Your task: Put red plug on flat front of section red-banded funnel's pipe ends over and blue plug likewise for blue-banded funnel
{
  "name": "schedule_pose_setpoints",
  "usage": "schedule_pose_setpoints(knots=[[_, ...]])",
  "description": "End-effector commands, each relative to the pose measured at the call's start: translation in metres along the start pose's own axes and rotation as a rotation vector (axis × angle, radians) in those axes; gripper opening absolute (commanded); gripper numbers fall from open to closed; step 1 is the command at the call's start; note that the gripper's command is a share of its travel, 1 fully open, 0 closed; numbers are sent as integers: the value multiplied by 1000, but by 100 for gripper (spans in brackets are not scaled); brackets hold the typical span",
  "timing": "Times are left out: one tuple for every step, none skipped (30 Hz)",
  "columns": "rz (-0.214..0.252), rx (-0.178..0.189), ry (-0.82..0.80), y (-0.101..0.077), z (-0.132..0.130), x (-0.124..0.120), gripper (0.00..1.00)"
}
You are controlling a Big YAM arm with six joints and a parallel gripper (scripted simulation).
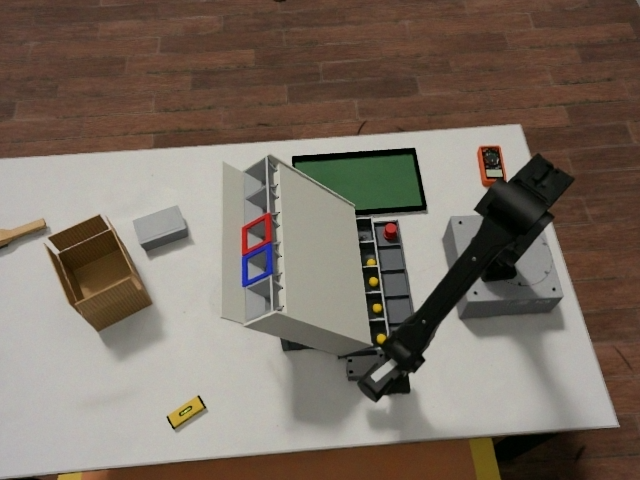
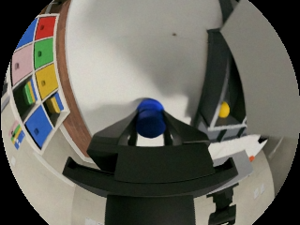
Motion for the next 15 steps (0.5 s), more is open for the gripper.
schedule_pose_setpoints(knots=[[-33,27,-10,-43,13,13,0],[-30,24,-10,-51,13,13,0],[-27,21,-11,-59,14,13,0],[-24,18,-12,-67,14,13,0],[-21,15,-12,-75,14,13,0],[-18,11,-13,-83,14,13,0],[-15,8,-14,-91,14,13,0],[-13,5,-14,-99,14,13,0],[-10,2,-15,-107,15,13,0],[-10,2,-15,-107,15,13,0],[-10,2,-15,-107,15,13,0],[-8,1,-14,-107,15,13,0],[-7,0,-14,-107,15,13,0],[-5,-1,-14,-107,15,13,0],[-3,-2,-13,-107,15,13,0]])
Point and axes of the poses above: the point where the finger pads meet when closed, its own y axis out along the fingers, its own z axis across the jaws, x = y × z, the point moved 3 cm from there along -y, back along the fingers, and after that the axes turned 1 degree about y, right-handed, at the moved point
